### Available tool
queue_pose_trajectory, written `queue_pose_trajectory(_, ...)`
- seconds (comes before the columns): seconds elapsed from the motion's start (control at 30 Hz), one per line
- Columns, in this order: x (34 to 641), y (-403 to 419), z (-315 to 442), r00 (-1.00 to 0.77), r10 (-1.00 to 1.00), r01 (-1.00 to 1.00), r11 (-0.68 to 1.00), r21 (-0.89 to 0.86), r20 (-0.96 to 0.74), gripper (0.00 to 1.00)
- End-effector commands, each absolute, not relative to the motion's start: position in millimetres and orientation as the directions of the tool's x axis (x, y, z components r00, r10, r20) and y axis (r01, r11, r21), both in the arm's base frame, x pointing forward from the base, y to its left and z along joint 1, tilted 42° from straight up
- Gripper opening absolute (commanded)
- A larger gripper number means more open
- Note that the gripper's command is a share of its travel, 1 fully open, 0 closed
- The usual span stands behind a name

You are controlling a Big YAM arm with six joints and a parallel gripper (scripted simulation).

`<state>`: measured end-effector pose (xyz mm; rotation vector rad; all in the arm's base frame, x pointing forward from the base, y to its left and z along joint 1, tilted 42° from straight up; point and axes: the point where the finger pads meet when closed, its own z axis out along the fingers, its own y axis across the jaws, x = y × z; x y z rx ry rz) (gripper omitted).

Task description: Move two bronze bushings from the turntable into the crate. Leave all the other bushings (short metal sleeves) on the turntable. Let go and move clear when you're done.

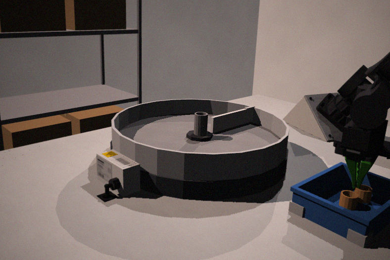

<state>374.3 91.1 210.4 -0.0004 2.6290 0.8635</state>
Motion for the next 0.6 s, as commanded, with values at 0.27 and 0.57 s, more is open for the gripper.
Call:
queue_pose_trajectory(0.27, 373.7, 92.8, 203.8, -0.934, 0.12, -0.104, 0.811, 0.576, -0.337, 0.0)
queue_pose_trajectory(0.57, 372.2, 92.7, 205.2, -0.93, 0.12, -0.109, 0.811, 0.574, -0.346, 0.0)
